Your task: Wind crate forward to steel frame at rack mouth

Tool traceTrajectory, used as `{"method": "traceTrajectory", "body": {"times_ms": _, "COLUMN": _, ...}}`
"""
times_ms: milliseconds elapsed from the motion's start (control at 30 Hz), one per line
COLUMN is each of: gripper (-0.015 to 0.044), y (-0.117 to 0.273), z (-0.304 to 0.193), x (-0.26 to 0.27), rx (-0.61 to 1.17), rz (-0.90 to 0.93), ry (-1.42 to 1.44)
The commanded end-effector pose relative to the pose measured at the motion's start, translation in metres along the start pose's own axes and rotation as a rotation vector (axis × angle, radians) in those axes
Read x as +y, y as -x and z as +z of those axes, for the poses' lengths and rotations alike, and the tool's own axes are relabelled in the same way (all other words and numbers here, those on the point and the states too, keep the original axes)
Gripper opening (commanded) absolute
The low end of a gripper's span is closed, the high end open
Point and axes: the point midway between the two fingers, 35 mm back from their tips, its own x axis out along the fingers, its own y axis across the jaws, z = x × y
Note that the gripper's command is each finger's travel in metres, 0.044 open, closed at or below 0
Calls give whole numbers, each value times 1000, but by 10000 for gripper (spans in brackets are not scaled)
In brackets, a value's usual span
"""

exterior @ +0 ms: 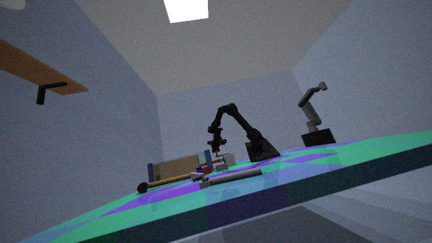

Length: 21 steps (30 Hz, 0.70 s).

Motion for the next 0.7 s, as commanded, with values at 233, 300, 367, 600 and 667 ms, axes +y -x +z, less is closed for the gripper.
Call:
{"method": "traceTrajectory", "body": {"times_ms": 233, "gripper": 0, "y": 3, "z": 18, "x": -11, "rx": -26, "rz": -13, "ry": -18}}
{"method": "traceTrajectory", "body": {"times_ms": 300, "gripper": 0, "y": 4, "z": 20, "x": -12, "rx": -26, "rz": -13, "ry": -18}}
{"method": "traceTrajectory", "body": {"times_ms": 367, "gripper": 0, "y": 5, "z": 22, "x": -13, "rx": -27, "rz": -13, "ry": -18}}
{"method": "traceTrajectory", "body": {"times_ms": 600, "gripper": 0, "y": 8, "z": 28, "x": -16, "rx": -27, "rz": -13, "ry": -18}}
{"method": "traceTrajectory", "body": {"times_ms": 667, "gripper": 0, "y": 9, "z": 30, "x": -16, "rx": -27, "rz": -13, "ry": -18}}
